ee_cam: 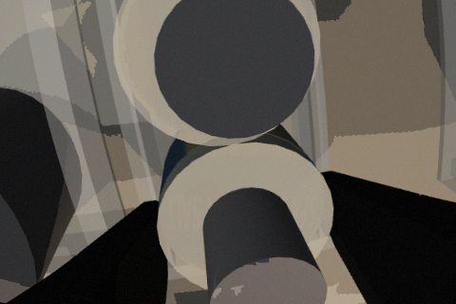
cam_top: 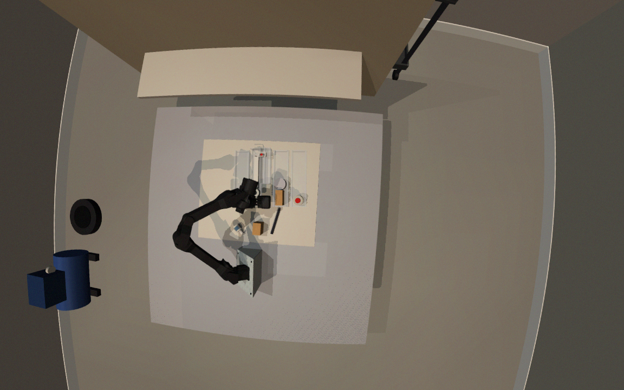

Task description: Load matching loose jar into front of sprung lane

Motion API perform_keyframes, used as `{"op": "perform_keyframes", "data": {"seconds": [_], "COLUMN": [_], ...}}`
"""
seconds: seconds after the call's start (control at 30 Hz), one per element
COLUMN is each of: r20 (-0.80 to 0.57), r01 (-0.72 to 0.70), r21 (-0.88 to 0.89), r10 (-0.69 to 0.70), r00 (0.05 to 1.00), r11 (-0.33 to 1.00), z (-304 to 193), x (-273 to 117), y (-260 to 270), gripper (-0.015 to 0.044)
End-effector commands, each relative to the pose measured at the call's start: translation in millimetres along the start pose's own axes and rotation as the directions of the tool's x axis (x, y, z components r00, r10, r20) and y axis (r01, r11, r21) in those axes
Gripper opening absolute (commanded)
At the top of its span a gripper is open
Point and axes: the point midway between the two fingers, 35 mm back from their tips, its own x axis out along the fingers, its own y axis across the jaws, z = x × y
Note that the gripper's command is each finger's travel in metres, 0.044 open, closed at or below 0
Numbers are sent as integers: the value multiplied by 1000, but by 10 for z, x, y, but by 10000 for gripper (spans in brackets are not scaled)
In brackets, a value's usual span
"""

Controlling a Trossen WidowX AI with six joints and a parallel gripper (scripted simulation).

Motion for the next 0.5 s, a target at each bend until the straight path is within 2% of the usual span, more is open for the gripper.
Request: {"op": "perform_keyframes", "data": {"seconds": [0.0, 0.47], "r20": [8, 7], "r01": [-10, -10], "r21": [-13, -13], "r10": [10, 10], "r00": [1000, 1000], "r11": [1000, 1000], "z": [14, -24], "x": [5, 1], "y": [23, -3], "gripper": [0, 0]}}
